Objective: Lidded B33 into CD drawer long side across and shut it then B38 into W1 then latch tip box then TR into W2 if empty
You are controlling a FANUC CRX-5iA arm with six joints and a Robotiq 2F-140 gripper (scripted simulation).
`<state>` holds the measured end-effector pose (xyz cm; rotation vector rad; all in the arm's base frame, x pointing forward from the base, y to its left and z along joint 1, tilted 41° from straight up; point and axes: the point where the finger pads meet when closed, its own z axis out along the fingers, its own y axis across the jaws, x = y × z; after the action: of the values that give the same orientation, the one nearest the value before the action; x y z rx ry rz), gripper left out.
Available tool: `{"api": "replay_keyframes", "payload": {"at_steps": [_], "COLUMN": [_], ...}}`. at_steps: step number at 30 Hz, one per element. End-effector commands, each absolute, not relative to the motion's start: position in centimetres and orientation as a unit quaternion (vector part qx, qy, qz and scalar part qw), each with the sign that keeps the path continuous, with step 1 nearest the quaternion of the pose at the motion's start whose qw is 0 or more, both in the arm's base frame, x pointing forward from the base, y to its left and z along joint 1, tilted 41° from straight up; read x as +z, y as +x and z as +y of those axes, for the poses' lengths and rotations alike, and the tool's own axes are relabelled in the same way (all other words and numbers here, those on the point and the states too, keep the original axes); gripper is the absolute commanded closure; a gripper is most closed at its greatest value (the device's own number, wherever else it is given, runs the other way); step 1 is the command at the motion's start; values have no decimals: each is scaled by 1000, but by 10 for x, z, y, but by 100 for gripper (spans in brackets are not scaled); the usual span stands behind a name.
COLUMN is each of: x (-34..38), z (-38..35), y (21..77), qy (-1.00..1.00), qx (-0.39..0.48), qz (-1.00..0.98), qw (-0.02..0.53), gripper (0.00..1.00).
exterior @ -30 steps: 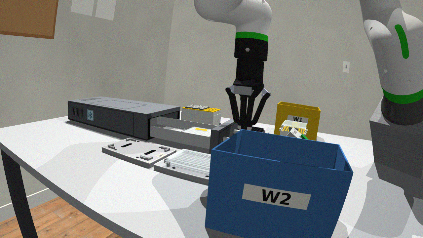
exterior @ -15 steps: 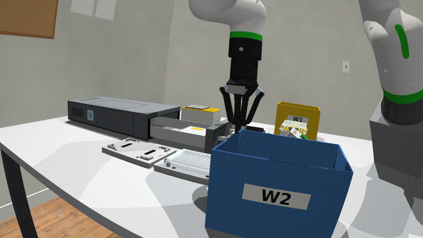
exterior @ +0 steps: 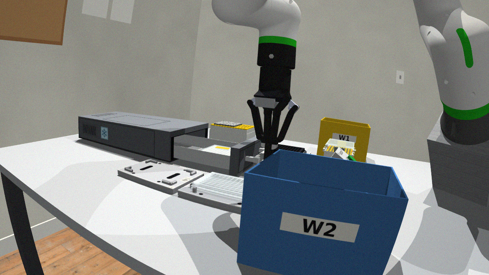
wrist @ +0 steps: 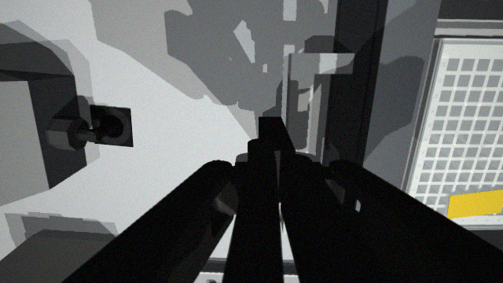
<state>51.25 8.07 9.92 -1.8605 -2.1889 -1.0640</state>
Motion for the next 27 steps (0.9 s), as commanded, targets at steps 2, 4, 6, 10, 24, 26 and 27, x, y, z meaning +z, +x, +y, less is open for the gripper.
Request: {"api": "replay_keyframes", "payload": {"at_steps": [2, 4, 6, 10, 24, 26, 27], "x": [102, 103, 104, 107, 114, 115, 115], "z": [80, 80, 80, 80, 81, 81, 81], "y": [517, 519, 521, 526, 540, 542, 544], "qy": [-607, -607, -607, -607, -607, -607, -607], "qx": [-347, -347, -347, -347, -347, -347, -347], "qz": [-714, -714, -714, -714, -714, -714, -714], "qw": [38, 38, 38, 38, 38, 38, 38], "gripper": [90, 90, 90, 90, 90, 90, 90]}}
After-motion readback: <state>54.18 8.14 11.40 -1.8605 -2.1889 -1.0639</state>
